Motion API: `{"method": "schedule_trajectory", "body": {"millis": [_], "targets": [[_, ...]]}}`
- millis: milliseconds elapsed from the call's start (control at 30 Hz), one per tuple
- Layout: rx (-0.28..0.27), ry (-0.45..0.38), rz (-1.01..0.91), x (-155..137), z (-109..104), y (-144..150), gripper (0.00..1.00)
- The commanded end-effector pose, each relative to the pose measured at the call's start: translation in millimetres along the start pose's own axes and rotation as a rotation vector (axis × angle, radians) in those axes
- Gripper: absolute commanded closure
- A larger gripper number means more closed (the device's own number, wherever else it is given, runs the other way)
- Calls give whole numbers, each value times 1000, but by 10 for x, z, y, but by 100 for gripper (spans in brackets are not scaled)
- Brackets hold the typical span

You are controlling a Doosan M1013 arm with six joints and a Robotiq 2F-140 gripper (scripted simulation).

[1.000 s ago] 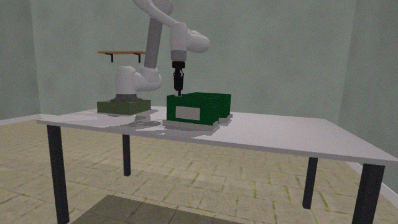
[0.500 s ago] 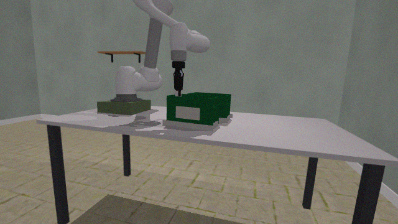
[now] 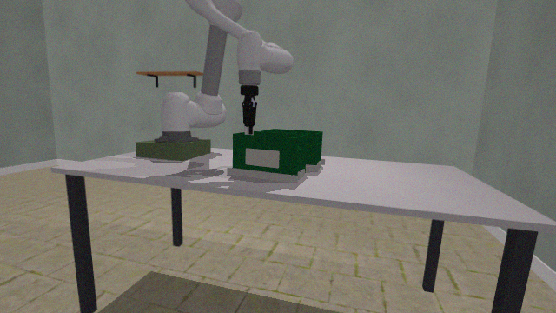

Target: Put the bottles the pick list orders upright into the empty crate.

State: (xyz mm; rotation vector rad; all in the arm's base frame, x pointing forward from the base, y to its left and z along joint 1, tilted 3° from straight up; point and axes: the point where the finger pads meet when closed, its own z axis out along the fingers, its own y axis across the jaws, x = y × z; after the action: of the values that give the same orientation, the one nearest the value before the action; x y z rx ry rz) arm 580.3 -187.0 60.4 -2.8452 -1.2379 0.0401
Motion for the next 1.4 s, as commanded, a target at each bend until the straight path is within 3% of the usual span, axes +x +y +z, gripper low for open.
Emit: {"method": "schedule_trajectory", "body": {"millis": [0,400,1367], "targets": [[2,-4,-5,-27,11,-4,100],[2,-4,-5,-27,11,-4,100],[2,-4,-5,-25,-406,-3,100]]}}
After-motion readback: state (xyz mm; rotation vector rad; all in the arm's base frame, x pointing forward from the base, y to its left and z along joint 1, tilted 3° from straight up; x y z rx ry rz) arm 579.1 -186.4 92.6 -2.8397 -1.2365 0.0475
